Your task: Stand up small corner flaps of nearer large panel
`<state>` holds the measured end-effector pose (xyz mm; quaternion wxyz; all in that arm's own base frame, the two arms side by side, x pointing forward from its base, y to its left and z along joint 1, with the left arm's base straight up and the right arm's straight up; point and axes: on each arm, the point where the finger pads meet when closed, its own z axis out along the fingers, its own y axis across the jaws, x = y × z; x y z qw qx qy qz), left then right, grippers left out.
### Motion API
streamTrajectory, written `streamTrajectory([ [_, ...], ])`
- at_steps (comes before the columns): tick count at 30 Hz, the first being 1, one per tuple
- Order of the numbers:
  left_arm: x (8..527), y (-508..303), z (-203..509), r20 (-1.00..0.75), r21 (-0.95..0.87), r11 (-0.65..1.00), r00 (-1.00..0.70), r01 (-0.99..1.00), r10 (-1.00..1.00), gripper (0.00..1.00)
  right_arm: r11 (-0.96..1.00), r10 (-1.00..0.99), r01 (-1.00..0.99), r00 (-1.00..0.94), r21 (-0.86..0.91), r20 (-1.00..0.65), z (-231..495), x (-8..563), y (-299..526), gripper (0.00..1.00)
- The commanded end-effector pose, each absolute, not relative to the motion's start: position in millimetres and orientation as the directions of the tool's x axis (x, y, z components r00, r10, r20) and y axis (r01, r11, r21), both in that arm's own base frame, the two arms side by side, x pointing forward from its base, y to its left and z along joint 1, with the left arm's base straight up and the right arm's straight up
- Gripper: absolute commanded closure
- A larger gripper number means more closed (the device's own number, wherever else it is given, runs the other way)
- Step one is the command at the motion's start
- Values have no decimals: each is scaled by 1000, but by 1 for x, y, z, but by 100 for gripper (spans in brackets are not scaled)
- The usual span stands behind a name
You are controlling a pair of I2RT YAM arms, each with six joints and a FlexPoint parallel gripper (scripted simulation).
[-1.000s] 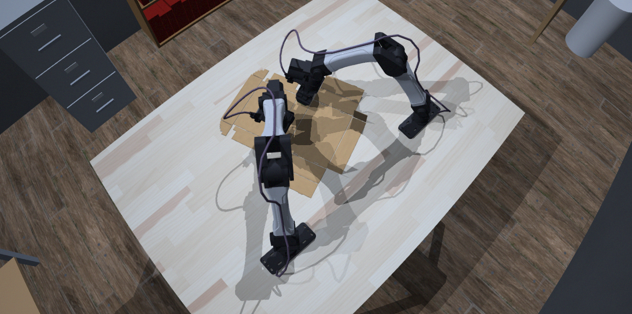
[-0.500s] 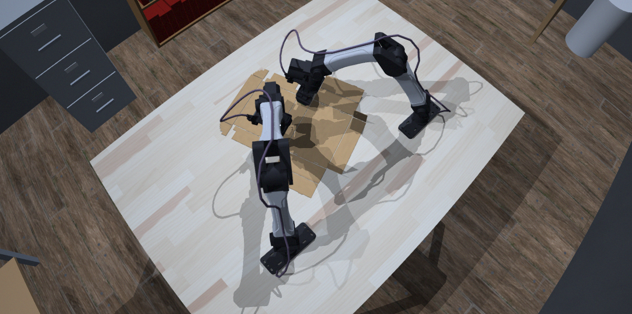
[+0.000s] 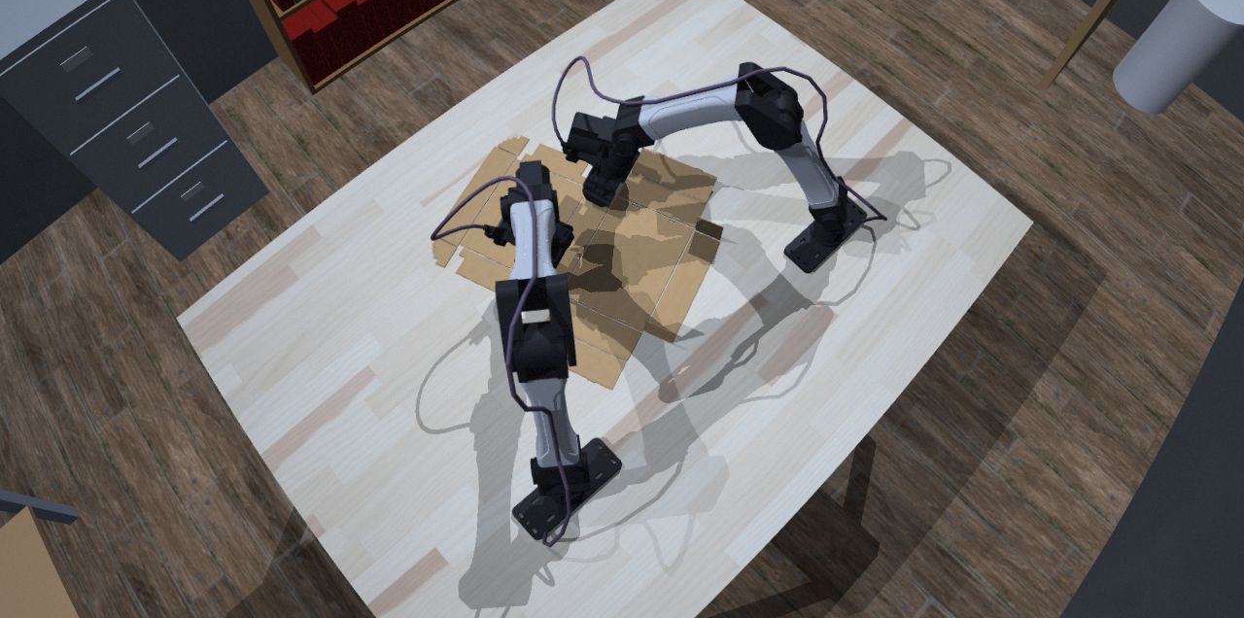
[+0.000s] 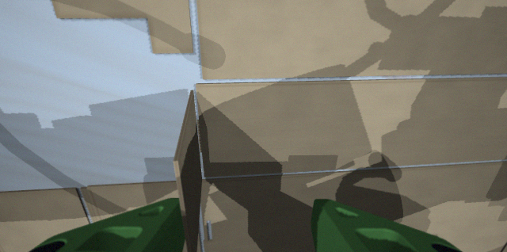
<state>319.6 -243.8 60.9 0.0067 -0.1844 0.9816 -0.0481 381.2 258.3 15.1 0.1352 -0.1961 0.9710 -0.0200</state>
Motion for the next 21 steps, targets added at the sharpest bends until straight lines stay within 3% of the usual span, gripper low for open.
streamTrajectory([
  [1, 323, -243, 77, -23, -136, 925, -932, -355, -361, 50, 928, -361, -373, -885, -17, -294, 30, 387, 258, 23],
  [21, 323, -242, 77, -22, -136, 924, -931, -358, -364, 50, 918, -347, -388, -887, 85, -306, 55, 388, 260, 23],
])
